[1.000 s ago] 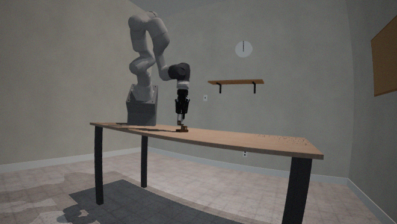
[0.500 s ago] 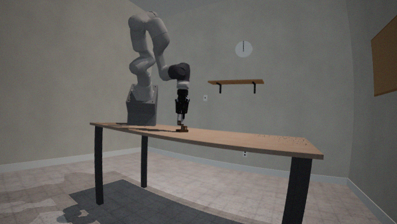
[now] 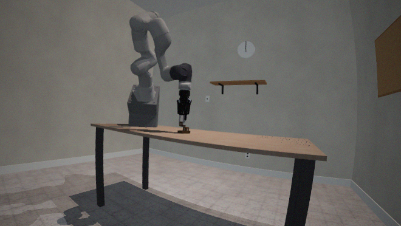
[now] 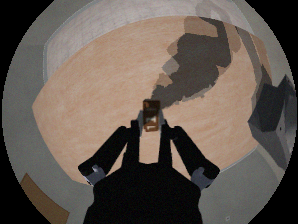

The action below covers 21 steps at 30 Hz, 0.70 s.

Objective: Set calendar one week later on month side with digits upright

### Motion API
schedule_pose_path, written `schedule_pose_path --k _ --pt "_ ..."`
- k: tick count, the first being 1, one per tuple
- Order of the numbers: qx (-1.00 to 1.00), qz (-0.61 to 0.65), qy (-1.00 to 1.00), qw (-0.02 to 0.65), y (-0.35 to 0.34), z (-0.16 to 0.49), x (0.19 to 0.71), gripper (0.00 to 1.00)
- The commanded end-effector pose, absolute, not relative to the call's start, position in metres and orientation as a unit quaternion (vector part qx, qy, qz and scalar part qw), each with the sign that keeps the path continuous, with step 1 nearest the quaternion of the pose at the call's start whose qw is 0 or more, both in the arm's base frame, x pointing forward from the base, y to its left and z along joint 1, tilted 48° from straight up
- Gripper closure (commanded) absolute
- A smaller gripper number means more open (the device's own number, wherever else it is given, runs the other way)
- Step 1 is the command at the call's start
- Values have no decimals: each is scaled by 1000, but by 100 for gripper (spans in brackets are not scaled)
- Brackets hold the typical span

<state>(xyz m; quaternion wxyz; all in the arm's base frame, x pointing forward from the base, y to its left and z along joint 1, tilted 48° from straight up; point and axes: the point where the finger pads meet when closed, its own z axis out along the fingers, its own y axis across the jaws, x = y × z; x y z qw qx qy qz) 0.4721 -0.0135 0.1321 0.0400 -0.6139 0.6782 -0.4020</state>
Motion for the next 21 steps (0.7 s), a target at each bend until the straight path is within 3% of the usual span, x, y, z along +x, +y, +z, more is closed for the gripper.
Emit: schedule_pose_path --k 1,21 --pt "-612 -401 681 41 -14 132 473 83" --pt "-612 -401 681 41 -19 126 477 83"
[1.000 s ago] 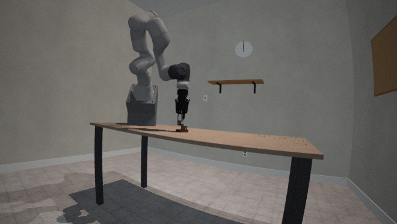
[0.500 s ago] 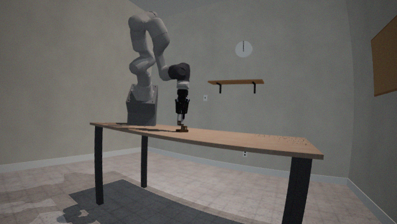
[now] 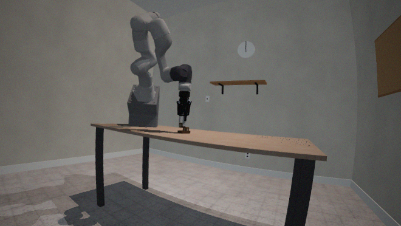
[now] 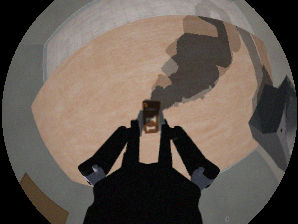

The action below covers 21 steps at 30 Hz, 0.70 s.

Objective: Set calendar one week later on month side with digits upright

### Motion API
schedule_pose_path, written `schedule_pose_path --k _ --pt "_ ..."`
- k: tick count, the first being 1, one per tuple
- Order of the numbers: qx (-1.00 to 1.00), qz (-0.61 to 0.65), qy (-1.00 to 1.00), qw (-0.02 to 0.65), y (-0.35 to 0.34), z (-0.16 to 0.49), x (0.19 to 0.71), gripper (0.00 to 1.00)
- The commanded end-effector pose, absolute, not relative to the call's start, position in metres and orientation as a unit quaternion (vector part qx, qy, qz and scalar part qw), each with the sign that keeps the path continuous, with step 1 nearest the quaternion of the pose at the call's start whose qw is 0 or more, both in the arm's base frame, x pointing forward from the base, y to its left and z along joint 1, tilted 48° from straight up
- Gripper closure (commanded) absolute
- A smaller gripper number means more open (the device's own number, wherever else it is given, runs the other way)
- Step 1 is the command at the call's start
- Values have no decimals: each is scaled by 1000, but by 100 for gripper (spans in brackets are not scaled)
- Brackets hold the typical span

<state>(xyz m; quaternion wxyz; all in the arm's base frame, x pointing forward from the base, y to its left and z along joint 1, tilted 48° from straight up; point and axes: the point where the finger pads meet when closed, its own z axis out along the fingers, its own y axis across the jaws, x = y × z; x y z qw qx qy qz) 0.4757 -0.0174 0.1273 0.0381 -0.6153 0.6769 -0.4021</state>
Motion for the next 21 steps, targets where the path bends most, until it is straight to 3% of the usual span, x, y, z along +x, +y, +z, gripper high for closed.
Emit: schedule_pose_path --k 1,21 --pt "-612 -401 681 41 -19 125 478 83" --pt "-612 -401 681 41 -26 116 486 83"
